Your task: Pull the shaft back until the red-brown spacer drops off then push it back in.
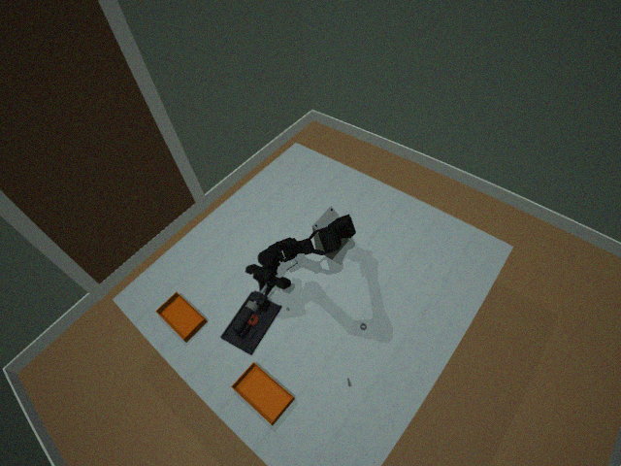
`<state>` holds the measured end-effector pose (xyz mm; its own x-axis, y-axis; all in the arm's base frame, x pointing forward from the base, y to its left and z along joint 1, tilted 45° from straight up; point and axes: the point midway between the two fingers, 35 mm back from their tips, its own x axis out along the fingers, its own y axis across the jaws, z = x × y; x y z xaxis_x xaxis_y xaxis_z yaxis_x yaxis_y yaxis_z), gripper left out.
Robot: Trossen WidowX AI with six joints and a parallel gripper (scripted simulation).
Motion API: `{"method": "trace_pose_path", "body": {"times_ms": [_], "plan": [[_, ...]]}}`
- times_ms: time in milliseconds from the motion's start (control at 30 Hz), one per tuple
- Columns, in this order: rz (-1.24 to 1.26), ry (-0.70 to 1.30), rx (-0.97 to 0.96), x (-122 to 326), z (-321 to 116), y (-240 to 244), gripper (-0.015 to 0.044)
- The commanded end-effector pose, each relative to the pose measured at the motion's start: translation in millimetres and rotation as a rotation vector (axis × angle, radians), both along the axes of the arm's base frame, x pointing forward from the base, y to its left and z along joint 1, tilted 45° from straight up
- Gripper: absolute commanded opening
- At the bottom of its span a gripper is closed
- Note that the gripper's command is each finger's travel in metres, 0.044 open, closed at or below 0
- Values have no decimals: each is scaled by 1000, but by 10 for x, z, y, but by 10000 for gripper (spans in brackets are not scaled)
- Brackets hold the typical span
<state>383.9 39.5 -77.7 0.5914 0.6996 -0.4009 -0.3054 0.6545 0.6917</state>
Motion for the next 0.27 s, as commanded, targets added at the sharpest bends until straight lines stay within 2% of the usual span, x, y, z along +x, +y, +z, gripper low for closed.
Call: {"method": "trace_pose_path", "body": {"times_ms": [0, 233], "plan": [[-1, 0, 0, -1, -1, -1, 184], [0, 1, -4, -41, 26, -63, 368]]}}
